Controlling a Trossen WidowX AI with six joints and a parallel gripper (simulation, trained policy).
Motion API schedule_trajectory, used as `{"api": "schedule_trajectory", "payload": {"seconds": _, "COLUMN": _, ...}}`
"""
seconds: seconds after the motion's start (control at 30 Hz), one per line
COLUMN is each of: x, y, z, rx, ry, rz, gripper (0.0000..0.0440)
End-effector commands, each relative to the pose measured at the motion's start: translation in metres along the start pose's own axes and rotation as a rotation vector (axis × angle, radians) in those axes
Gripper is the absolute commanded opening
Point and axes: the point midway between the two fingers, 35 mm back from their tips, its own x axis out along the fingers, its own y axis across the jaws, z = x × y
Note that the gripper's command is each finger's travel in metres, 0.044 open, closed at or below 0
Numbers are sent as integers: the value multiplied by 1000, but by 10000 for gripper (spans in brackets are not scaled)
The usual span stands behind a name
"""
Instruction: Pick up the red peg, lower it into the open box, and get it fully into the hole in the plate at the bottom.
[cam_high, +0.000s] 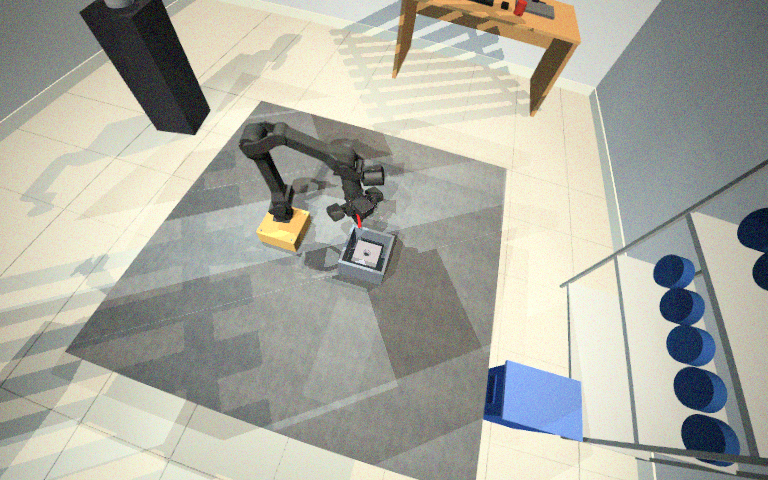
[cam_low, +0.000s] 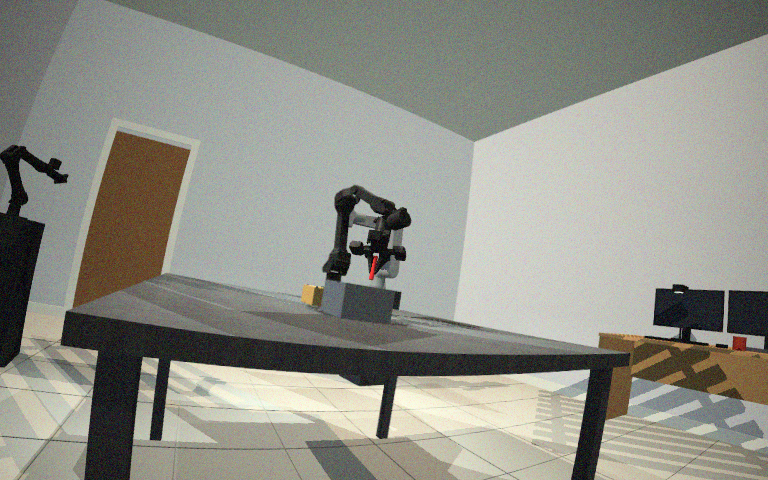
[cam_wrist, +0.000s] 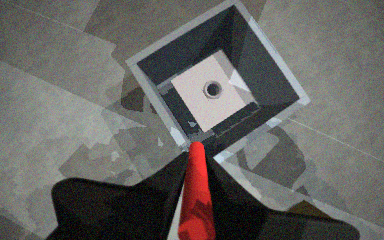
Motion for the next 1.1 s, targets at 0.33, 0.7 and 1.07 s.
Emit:
{"api": "schedule_trajectory", "payload": {"seconds": 0.33, "x": 31, "y": -8, "z": 42, "rx": 87, "ry": 3, "rz": -2, "gripper": 2}}
{"api": "schedule_trajectory", "payload": {"seconds": 0.7, "x": 56, "y": -12, "z": 60, "rx": 129, "ry": 39, "rz": -5, "gripper": 7}}
{"api": "schedule_trajectory", "payload": {"seconds": 1.07, "x": 89, "y": -14, "z": 58, "rx": 110, "ry": 92, "rz": -35, "gripper": 63}}
